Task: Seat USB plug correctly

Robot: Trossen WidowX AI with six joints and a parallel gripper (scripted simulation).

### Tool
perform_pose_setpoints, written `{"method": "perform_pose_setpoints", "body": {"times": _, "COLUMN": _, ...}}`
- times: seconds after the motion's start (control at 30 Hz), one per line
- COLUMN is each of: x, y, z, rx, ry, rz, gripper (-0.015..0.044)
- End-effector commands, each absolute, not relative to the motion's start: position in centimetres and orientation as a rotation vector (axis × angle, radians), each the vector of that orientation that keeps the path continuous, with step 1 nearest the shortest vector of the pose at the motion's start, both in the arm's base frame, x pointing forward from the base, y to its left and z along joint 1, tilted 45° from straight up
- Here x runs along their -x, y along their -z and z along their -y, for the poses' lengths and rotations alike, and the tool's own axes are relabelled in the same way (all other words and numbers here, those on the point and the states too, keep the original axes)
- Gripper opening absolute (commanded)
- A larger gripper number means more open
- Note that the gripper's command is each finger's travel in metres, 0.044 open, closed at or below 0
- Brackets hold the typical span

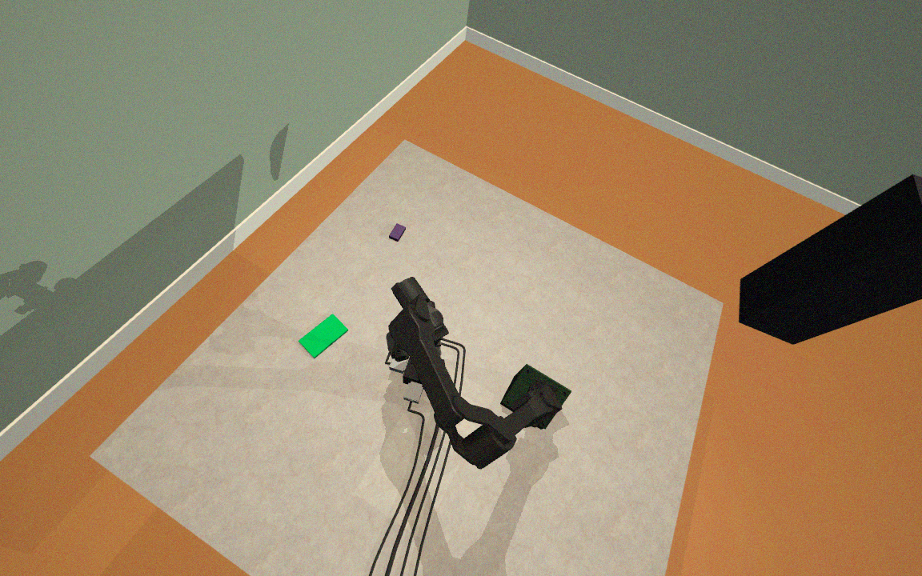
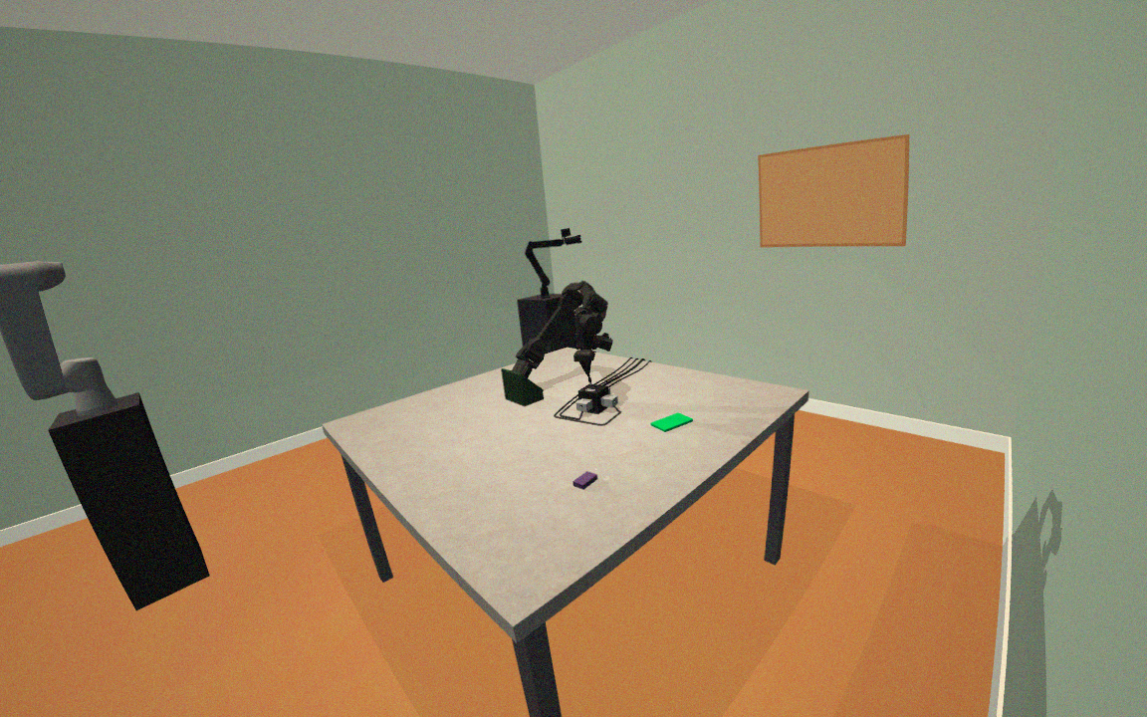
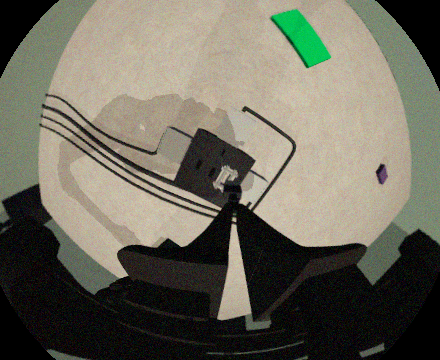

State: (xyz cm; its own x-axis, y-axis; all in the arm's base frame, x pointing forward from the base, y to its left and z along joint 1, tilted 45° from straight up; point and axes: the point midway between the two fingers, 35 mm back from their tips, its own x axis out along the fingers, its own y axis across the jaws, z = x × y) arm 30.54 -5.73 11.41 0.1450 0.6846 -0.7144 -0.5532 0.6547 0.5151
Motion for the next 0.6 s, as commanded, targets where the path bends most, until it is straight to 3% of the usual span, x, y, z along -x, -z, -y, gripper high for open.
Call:
{"method": "perform_pose_setpoints", "body": {"times": 0.0, "x": -30.55, "y": -11.39, "z": 5.76, "rx": -0.227, "ry": -0.835, "rz": -1.158, "gripper": 0.0}}
{"method": "perform_pose_setpoints", "body": {"times": 0.57, "x": -30.56, "y": -11.39, "z": 5.76, "rx": -0.593, "ry": -0.568, "rz": -1.335, "gripper": 0.0}}
